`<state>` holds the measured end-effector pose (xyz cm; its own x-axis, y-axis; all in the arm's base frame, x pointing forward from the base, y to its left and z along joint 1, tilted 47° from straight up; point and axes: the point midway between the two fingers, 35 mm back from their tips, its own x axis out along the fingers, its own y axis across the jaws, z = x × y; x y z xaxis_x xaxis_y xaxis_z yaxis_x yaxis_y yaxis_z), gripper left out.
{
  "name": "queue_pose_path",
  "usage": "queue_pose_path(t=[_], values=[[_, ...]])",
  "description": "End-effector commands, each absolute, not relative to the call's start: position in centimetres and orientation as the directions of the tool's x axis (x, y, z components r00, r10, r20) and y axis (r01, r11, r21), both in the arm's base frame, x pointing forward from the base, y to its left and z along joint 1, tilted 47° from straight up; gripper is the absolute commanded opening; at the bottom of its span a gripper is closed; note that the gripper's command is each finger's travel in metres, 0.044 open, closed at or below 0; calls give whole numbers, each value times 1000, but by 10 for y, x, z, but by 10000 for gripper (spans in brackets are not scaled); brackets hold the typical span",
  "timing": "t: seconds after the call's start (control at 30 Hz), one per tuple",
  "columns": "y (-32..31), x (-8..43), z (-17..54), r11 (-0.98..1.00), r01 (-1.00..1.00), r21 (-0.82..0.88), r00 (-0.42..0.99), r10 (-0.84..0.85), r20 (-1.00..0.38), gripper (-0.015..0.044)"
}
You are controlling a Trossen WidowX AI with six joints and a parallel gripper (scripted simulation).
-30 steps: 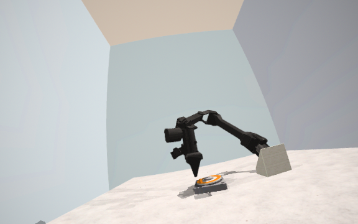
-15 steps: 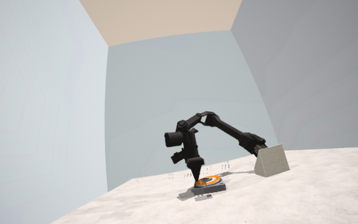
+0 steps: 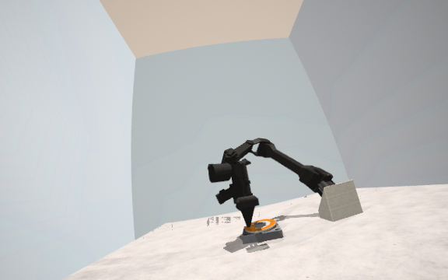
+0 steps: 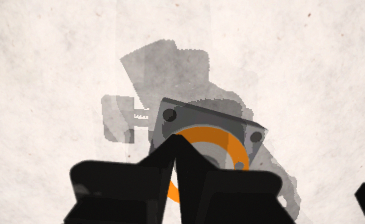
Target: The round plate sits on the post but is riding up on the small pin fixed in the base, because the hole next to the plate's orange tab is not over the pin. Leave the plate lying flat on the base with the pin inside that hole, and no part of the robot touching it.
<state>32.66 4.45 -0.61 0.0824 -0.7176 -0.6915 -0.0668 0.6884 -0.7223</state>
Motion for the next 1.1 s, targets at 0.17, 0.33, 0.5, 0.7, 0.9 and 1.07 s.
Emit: queue_pose_path(t=[0.17, 0.33, 0.5, 0.7, 0.9, 1.07], values=[[45, 316, -13, 688, -71, -722, 65, -719, -692, 0], [46, 314, -15, 688, -71, -722, 65, -719, -692, 0], [48, 310, -17, 688, -71, -722, 65, -719, -692, 0], [49, 306, -18, 689, -71, -722, 65, -719, -692, 0], [50, 302, -20, 689, -72, -722, 65, -719, -692, 0], [51, 298, -20, 689, -72, -721, 65, -719, -692, 0]])
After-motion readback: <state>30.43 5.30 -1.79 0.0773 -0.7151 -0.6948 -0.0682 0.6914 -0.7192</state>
